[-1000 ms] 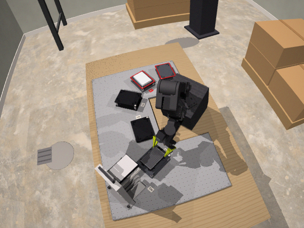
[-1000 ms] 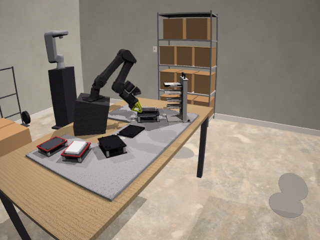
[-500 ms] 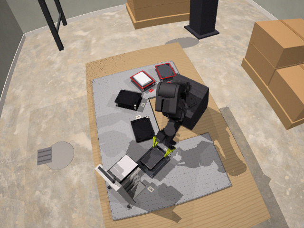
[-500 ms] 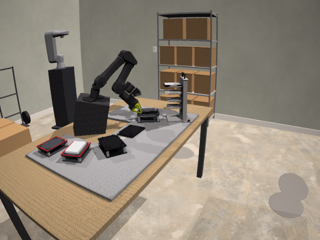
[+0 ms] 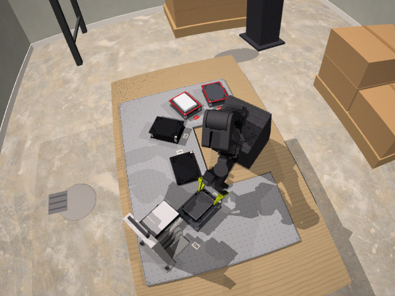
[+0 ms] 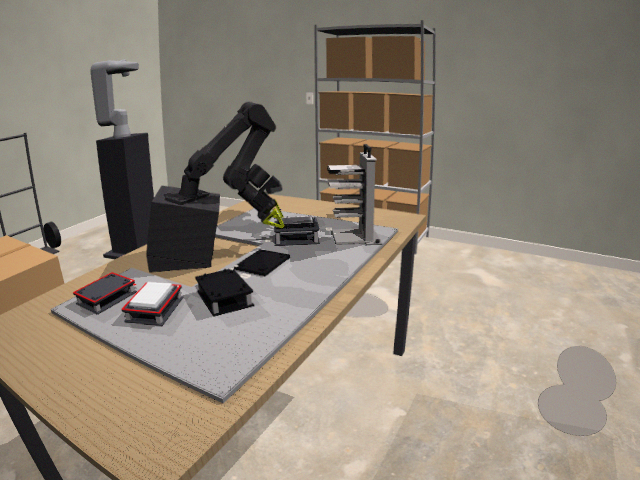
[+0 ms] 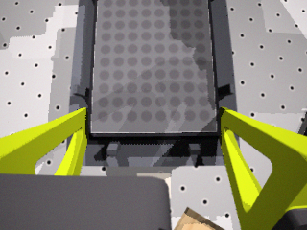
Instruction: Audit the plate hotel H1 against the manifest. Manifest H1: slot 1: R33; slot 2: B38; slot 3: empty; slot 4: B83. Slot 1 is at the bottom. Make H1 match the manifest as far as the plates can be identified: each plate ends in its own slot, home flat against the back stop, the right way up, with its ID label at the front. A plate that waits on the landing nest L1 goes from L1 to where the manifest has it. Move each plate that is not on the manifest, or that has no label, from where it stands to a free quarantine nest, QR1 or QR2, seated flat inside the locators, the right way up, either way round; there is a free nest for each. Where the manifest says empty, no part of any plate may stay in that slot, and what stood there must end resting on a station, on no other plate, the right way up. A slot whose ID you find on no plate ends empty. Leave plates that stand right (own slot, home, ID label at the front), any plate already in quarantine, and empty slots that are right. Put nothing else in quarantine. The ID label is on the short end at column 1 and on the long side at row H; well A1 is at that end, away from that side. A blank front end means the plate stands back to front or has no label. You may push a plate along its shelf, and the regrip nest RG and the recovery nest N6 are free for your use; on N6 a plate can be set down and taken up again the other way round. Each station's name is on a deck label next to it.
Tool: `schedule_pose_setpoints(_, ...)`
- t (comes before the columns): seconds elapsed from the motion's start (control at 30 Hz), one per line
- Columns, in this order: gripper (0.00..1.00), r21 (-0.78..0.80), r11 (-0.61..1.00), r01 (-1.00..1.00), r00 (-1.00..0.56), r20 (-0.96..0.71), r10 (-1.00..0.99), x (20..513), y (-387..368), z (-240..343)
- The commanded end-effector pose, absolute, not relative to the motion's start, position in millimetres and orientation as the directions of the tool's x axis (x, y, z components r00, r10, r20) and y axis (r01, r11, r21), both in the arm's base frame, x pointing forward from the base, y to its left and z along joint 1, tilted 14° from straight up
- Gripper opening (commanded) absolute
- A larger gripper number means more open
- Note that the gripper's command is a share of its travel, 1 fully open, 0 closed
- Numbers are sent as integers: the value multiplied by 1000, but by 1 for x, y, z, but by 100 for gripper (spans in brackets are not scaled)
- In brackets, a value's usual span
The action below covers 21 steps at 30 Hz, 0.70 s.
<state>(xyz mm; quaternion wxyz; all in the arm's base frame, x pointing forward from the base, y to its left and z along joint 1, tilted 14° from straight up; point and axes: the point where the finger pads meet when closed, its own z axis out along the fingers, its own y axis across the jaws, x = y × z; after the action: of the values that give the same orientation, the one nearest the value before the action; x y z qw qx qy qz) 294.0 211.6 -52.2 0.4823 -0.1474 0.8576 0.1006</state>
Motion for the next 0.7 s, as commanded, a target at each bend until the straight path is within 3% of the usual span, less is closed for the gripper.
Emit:
schedule_pose_setpoints(0.0,93,33,936,-350,-487,-860,-152,296,213,-51)
schedule_pose_setpoints(0.4,93,33,936,-350,-487,-860,-152,296,213,-51)
schedule_pose_setpoints(0.43,100,33,936,-350,-487,-860,-152,296,213,-51)
schedule_pose_setpoints(0.67,100,33,936,-350,-487,-860,-152,296,213,-51)
